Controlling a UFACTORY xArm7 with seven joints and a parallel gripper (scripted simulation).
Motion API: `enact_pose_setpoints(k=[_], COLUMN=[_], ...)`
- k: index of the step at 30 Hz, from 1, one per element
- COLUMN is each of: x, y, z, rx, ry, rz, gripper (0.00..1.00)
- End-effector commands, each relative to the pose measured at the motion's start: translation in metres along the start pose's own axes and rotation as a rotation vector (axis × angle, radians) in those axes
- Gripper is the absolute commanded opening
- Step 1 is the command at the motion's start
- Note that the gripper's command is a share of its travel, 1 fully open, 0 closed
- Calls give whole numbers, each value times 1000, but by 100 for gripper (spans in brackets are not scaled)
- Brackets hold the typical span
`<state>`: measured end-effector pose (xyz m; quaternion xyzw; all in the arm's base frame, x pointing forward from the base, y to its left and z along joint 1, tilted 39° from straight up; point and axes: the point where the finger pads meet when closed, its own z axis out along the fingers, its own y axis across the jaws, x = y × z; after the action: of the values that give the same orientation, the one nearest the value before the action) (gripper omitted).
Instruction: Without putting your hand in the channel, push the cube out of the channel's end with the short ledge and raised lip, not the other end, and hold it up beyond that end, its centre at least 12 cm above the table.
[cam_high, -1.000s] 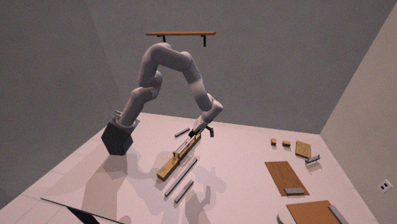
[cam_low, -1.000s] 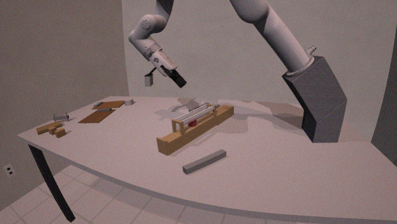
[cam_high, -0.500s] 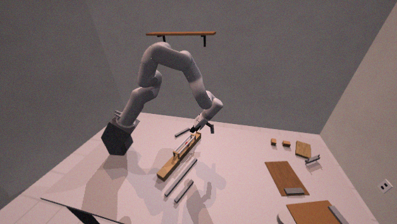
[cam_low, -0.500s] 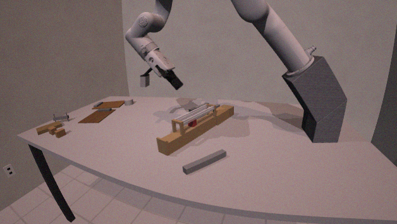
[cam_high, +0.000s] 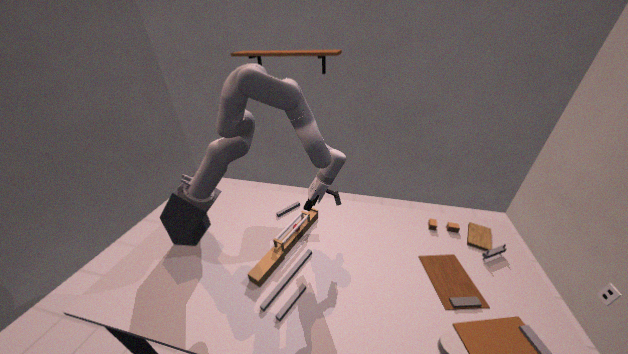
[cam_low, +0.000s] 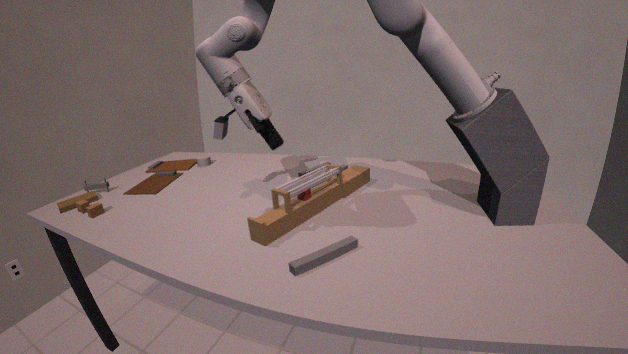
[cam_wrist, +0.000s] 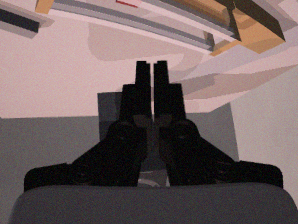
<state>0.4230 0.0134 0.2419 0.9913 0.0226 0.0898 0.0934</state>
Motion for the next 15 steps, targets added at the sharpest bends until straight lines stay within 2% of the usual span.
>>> enact_pose_setpoints(k=[1, 6, 8, 11, 12, 15], x=[3, 3, 15, 15, 18, 18], y=[-4, -4, -23, -23, -34, -34], z=[0, 0, 2, 2, 3, 3], rx=[-24, -24, -105, -105, -135, -135], ry=[29, 29, 149, 149, 205, 205], rz=[-10, -10, -65, -65, -97, -97], gripper=[0, 0, 0, 0, 0, 0])
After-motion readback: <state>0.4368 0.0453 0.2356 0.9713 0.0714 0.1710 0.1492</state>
